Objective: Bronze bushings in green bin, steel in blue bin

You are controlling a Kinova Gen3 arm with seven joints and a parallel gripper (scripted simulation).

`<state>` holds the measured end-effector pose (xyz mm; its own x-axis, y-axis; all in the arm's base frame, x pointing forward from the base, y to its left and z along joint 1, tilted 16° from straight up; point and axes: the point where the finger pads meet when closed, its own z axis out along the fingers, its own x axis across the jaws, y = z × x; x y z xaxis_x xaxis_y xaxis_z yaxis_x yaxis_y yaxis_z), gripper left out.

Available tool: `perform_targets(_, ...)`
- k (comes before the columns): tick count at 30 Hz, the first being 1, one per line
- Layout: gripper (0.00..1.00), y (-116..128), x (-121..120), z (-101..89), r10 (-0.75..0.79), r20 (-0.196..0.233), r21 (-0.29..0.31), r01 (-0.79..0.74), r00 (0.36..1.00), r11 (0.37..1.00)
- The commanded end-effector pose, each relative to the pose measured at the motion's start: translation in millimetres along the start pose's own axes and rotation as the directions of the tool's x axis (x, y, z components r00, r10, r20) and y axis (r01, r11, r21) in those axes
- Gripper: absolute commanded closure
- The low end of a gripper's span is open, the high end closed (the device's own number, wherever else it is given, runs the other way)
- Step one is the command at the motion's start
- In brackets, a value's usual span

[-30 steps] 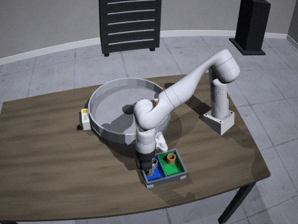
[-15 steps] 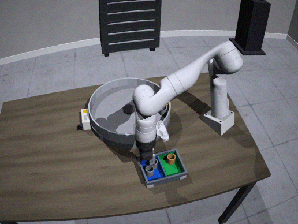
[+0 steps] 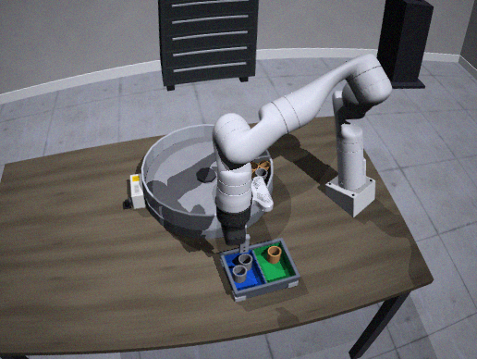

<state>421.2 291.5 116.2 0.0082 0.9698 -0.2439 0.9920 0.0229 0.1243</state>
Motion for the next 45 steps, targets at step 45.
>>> perform_targets(45, 0.53, 0.3, 0.3, -0.9, 0.0, -0.001, -0.001, 0.0, 1.0, 1.0)
